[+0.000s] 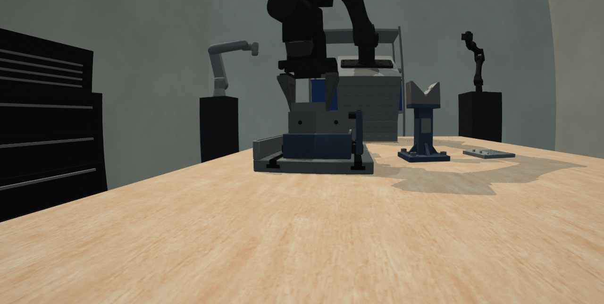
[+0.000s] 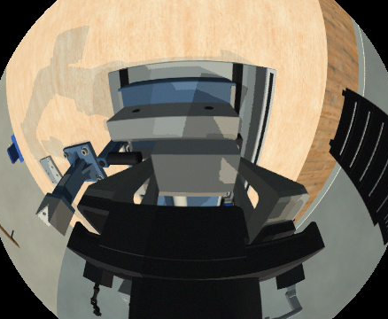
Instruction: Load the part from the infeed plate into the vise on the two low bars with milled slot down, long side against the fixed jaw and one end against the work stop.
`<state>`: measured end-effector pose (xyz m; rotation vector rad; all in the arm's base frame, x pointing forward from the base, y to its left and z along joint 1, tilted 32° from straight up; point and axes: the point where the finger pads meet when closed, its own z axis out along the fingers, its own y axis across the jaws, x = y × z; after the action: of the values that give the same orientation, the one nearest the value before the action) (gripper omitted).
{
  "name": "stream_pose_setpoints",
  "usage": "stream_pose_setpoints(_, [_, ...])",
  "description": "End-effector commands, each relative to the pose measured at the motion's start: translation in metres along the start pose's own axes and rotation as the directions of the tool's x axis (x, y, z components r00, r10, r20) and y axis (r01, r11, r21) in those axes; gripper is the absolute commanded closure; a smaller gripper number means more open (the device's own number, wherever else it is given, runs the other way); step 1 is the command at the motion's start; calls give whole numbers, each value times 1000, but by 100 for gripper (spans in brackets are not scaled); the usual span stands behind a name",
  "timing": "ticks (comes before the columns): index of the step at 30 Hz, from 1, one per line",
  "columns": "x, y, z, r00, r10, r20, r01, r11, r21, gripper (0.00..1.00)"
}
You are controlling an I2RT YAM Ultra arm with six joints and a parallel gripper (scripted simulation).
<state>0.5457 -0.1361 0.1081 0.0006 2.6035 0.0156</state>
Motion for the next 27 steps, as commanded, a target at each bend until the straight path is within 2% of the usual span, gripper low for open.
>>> stream_pose_setpoints(1, [-22,-6,-17,997,-14,72,13,1000,21,100])
stream_pose_setpoints(7, [-19,-6,-10,998,-12,61,11,1000,18,100])
stream_pose_setpoints(11, [-23,-5,-17,997,-15,75,13,1000,21,100])
stream_pose_setpoints(27, [-23,-5,-16,997,-15,75,13,1000,21,100])
